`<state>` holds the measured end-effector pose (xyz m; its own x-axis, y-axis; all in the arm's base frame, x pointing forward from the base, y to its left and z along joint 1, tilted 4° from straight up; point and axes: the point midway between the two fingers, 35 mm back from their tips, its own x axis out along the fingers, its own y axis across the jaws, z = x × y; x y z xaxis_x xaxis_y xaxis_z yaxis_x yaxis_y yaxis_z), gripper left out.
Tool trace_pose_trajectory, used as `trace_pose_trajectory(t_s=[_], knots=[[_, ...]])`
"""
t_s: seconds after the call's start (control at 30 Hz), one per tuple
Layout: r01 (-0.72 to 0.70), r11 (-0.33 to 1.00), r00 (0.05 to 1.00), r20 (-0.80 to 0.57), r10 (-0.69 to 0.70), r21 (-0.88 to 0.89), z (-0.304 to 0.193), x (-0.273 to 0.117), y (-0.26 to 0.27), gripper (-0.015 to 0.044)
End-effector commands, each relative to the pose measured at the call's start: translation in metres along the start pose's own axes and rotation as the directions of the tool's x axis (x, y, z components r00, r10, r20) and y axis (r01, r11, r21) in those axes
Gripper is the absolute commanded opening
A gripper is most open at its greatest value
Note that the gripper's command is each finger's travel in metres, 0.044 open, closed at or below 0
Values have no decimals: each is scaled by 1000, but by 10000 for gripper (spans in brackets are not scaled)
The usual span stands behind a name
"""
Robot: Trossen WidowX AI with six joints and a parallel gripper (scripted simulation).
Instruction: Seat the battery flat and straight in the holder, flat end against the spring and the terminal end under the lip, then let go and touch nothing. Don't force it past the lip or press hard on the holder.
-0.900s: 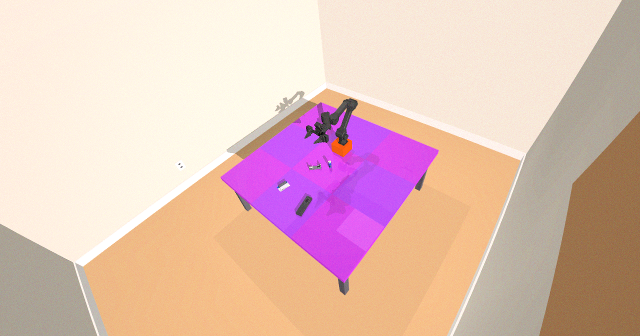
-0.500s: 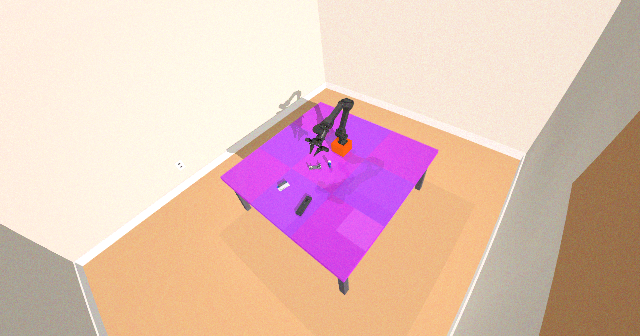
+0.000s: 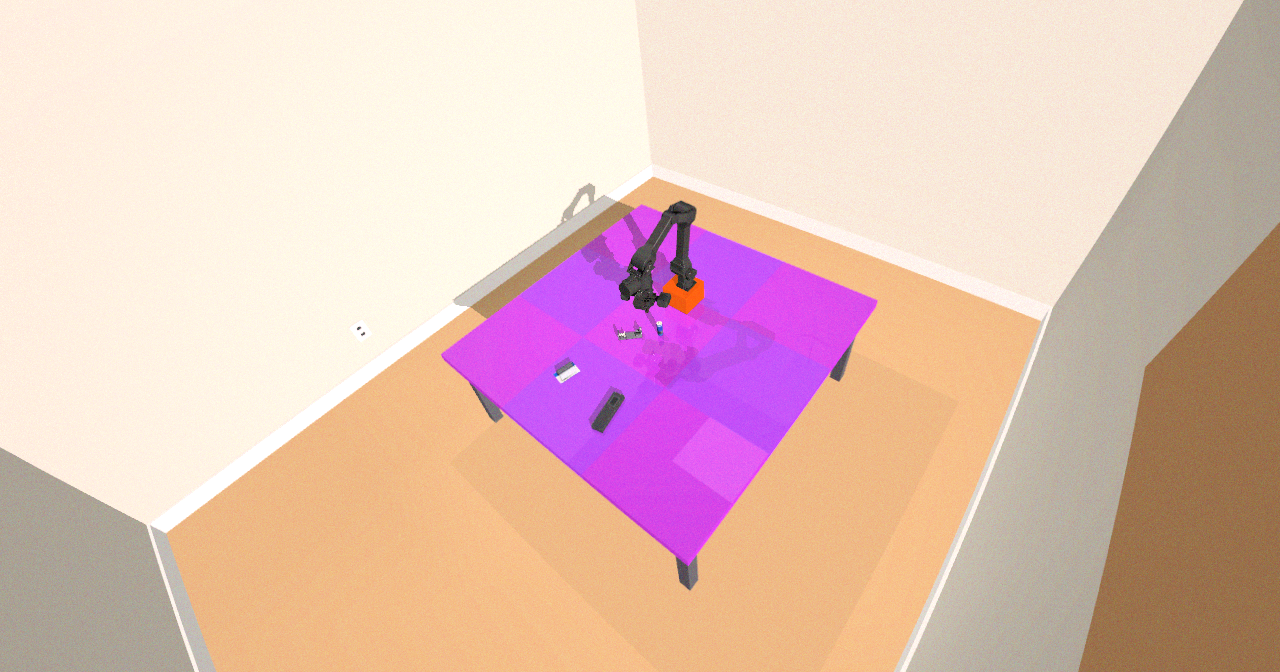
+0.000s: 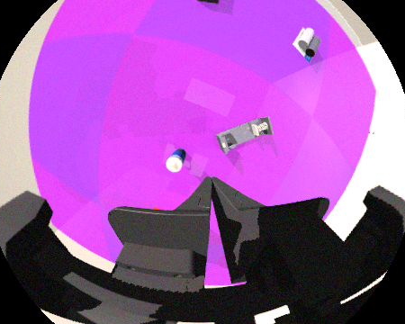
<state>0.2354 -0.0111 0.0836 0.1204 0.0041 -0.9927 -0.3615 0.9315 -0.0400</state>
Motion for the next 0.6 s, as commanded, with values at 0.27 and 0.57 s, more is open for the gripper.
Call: trace_pose_trajectory(t_s=[0.27,0.57], knots=[[-18,1000,1000,-25,18,-12,-2,66,2,0],[-18,1000,1000,-25,18,-12,-4,80,7,0]])
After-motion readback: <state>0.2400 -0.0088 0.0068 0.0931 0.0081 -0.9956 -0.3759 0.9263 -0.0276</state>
